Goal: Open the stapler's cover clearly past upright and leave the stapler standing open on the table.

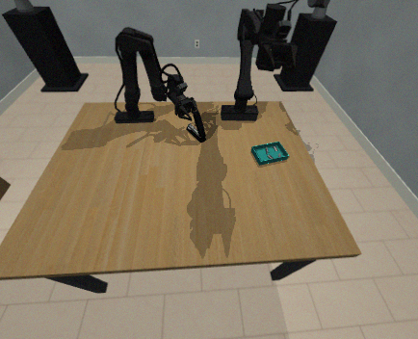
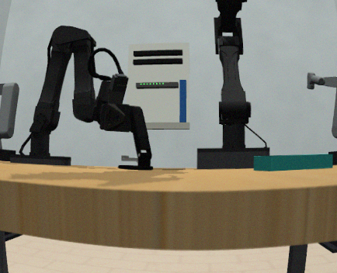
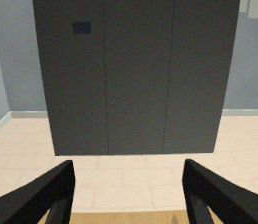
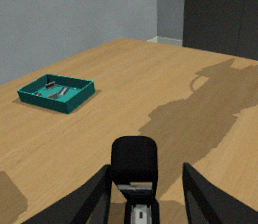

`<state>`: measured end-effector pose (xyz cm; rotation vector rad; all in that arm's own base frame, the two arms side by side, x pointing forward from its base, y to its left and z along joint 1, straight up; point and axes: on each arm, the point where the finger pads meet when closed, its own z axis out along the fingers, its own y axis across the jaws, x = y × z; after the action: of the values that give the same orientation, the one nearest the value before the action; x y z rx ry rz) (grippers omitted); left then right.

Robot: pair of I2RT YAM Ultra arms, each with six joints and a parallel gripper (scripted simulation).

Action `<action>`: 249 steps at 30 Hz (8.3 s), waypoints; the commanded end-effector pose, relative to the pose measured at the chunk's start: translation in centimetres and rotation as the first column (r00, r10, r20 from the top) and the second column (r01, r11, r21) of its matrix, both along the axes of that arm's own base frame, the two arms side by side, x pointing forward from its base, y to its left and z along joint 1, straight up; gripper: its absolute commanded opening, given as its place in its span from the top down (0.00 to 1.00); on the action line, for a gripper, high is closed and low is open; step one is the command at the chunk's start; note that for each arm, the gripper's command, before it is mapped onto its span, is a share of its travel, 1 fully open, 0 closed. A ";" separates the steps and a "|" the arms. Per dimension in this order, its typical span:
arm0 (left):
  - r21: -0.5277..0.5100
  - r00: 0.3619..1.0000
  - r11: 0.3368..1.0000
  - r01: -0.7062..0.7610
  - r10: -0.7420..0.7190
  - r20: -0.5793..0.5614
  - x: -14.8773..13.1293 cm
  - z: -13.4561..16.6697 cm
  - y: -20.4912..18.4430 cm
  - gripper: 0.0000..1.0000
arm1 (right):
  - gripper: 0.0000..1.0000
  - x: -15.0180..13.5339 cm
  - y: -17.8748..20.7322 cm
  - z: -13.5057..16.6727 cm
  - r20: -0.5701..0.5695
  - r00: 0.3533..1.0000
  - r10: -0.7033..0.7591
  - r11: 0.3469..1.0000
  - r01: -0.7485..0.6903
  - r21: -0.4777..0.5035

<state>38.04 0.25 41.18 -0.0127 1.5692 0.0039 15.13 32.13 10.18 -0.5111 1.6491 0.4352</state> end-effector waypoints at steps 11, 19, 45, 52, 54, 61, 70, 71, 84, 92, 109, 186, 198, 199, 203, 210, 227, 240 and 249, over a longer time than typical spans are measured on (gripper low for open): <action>0.006 1.000 1.000 0.006 -0.006 0.009 0.1 -0.1 0.0 0.43 | 0.50 1.5 1.0 4.4 -0.039 0.998 -0.049 0.981 0.055 0.188; 0.006 1.000 1.000 0.006 -0.006 0.009 0.1 -0.1 0.0 0.43 | 0.50 5.9 4.2 6.5 -0.138 0.990 -0.022 0.977 0.050 0.206; 0.006 1.000 1.000 0.006 -0.006 0.009 0.1 -0.1 0.0 0.43 | 0.50 -7.8 3.6 4.5 -0.068 0.983 0.170 0.986 -0.169 0.018; 0.006 1.000 1.000 0.006 -0.006 0.009 0.1 -0.1 0.0 0.43 | 0.50 -4.5 -0.6 2.3 -0.070 0.998 0.007 1.000 -0.008 -0.015; 0.006 1.000 1.000 0.006 -0.006 0.009 0.1 -0.1 0.0 0.43 | 0.50 -3.7 -1.8 1.9 -0.066 0.997 -0.032 0.999 0.031 -0.026; 0.006 1.000 1.000 0.006 -0.006 0.009 0.1 -0.1 0.0 0.43 | 0.50 -4.3 -2.4 1.7 -0.069 0.998 -0.013 0.999 0.010 -0.041; 0.006 1.000 1.000 0.006 -0.006 0.009 0.1 -0.1 0.0 0.43 | 0.50 -3.7 -2.3 1.5 -0.067 0.998 -0.012 0.999 0.009 -0.046; 0.006 1.000 1.000 0.006 -0.006 0.009 0.1 -0.1 0.0 0.43 | 0.50 -3.7 -2.0 1.3 -0.071 0.997 -0.005 0.999 0.001 -0.043; 0.006 1.000 1.000 0.006 -0.006 0.009 0.1 -0.1 0.0 0.43 | 0.50 -2.2 -1.1 1.0 -0.071 0.997 -0.003 1.000 0.001 -0.031; 0.006 1.000 1.000 0.006 -0.006 0.009 0.1 -0.1 0.0 0.43 | 0.50 -1.3 -0.5 0.8 -0.071 0.997 -0.003 1.000 0.001 -0.031; 0.006 1.000 1.000 0.006 -0.006 0.009 0.1 -0.1 0.0 0.43 | 0.50 0.4 0.9 0.7 -0.069 0.998 -0.002 1.000 0.001 -0.019; 0.006 1.000 1.000 0.006 -0.006 0.009 0.1 -0.1 0.0 0.43 | 0.50 -2.0 -1.1 0.7 -0.169 0.985 -0.012 0.994 -0.006 -0.108; 0.006 1.000 1.000 0.006 -0.006 0.009 0.1 -0.1 0.0 0.43 | 0.50 -0.7 0.0 0.5 -0.169 0.986 -0.010 0.995 -0.006 -0.096; 0.006 1.000 1.000 0.006 -0.006 0.009 0.1 -0.1 0.0 0.43 | 0.50 -0.6 0.1 0.5 -0.169 0.986 -0.010 0.995 -0.006 -0.096; 0.006 1.000 1.000 0.006 -0.006 0.009 0.1 -0.1 0.0 0.43 | 0.50 -0.2 0.3 0.3 -0.168 0.986 -0.010 0.995 -0.006 -0.096; 0.006 1.000 1.000 0.006 -0.006 0.009 0.1 -0.1 0.0 0.43 | 0.50 0.2 0.9 0.5 -0.168 0.986 -0.008 0.996 -0.006 -0.086; 0.006 1.000 1.000 0.006 -0.006 0.009 0.1 -0.1 0.0 0.43 | 0.67 0.1 0.5 0.3 -0.168 0.986 -0.013 0.996 -0.003 -0.094; 0.006 1.000 1.000 0.006 -0.006 0.009 0.1 -0.1 0.0 0.43 | 0.80 0.1 0.6 0.2 -0.167 0.986 -0.023 0.995 0.006 -0.101; 0.006 1.000 1.000 0.006 -0.006 0.009 0.1 -0.1 0.0 0.43 | 0.78 0.9 1.2 1.2 -0.258 0.966 -0.021 0.991 -0.014 -0.135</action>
<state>38.04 0.25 41.18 -0.0127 1.5691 0.0038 15.52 32.76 10.50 -0.5722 1.8900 0.4041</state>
